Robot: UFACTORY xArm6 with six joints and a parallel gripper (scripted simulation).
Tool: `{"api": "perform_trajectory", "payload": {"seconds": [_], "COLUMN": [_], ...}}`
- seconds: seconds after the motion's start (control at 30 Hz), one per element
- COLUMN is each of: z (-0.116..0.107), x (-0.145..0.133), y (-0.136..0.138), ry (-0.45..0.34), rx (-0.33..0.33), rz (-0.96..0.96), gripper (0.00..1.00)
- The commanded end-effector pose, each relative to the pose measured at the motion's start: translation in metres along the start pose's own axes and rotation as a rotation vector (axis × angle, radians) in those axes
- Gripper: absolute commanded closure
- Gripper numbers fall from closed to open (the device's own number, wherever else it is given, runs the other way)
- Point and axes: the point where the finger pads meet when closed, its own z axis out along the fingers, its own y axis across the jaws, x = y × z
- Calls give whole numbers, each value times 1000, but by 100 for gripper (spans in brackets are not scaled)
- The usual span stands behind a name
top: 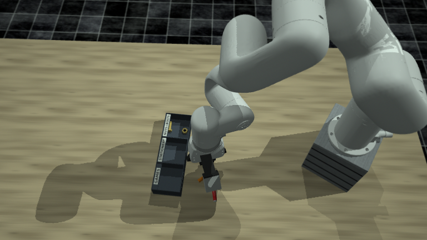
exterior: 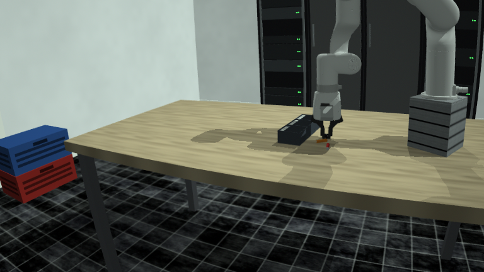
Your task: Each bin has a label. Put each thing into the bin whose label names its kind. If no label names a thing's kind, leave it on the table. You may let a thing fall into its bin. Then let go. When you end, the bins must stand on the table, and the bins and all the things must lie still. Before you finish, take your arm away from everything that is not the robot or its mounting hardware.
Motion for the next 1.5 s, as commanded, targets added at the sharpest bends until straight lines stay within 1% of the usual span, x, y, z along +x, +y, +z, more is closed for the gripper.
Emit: {"api": "perform_trajectory", "payload": {"seconds": [0.0,0.03,0.1,0.6,1.0,1.07,1.13,1.17,1.23,1.43,1.47], "z": [-7,-11,-11,-61,-61,-67,-67,-67,-67,-68,-68], "x": [0,0,0,0,0,0,0,2,2,11,13], "y": [1,1,1,1,1,1,1,7,7,40,46], "ry": [-1,-1,-1,-1,-1,-1,-1,-1,-1,-1,0], "rx": [-3,-3,-3,-3,-3,-3,-3,-3,-3,-3,-3], "rz": [0,0,0,0,0,0,0,0,0,0,50], "gripper": [100,100,100,100,100,100,100,100,100,100,100]}}
